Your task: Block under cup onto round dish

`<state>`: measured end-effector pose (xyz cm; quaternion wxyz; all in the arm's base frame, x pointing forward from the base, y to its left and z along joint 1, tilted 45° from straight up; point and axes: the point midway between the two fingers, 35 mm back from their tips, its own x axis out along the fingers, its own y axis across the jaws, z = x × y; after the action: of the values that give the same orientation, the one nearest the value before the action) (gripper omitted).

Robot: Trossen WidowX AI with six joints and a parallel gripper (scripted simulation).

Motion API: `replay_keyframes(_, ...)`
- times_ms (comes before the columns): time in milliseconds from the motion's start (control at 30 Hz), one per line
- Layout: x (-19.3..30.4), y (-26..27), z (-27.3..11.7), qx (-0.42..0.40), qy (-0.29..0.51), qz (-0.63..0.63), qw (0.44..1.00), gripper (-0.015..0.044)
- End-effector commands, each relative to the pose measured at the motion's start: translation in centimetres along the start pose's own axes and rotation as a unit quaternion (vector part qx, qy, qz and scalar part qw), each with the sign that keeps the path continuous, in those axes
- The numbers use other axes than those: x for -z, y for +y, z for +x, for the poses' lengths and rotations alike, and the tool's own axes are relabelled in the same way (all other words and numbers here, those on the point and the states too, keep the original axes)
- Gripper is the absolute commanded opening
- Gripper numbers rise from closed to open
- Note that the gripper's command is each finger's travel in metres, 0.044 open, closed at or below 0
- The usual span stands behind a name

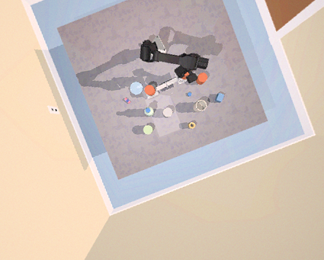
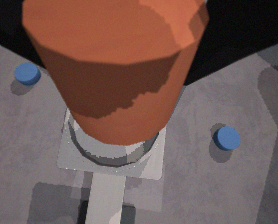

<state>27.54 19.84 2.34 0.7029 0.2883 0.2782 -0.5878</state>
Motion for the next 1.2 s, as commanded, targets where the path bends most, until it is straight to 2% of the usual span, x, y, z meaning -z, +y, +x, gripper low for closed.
replay_keyframes(0, 0.1, 0.0, -0.9, -0.001, 0.004, 0.002, 1.0, 0.0)
replay_keyframes(1000, -0.2, -0.5, -4.7, -0.006, 0.008, -0.005, 1.0, 0.0)
replay_keyframes(1167, -0.2, -0.5, -4.1, -0.005, 0.003, -0.009, 1.0, 0.0)
